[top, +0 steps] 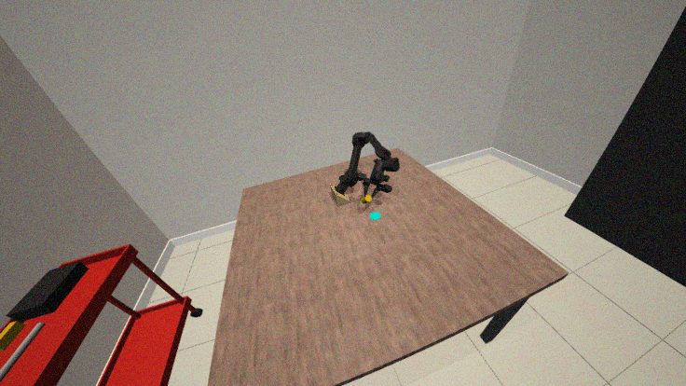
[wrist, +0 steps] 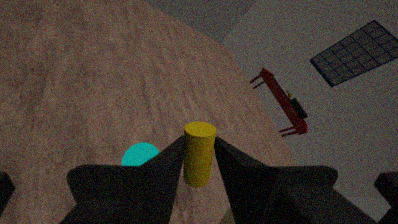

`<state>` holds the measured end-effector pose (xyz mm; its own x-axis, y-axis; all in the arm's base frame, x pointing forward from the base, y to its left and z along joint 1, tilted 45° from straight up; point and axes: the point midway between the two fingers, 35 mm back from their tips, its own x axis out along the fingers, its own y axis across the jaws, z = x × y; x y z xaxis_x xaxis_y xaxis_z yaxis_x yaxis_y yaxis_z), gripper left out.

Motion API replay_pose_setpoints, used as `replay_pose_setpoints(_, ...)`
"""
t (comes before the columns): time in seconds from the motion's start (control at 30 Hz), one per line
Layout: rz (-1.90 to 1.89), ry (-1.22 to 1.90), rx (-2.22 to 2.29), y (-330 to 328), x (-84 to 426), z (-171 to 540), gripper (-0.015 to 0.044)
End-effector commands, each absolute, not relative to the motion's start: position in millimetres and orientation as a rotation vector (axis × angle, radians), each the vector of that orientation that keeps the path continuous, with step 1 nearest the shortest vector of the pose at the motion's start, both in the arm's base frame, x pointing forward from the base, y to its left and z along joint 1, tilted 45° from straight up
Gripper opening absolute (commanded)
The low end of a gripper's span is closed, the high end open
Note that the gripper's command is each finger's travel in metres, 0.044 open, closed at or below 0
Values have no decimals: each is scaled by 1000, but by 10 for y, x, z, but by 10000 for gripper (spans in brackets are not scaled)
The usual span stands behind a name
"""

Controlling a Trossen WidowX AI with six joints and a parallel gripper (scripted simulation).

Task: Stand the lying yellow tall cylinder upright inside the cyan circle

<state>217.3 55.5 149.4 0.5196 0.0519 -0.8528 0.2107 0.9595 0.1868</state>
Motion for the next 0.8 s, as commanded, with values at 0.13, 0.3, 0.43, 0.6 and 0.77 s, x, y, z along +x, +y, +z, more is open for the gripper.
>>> replay_pose_setpoints(0.13,-118,973,297,545,2171,1497,105)
replay_pose_setpoints(0.3,-126,941,307,547,2174,1509,105)
replay_pose_setpoints(0.43,-132,915,317,548,2176,1518,105)
replay_pose_setpoints(0.6,-139,883,330,550,2178,1531,105)
replay_pose_setpoints(0.77,-145,850,344,551,2179,1544,105)
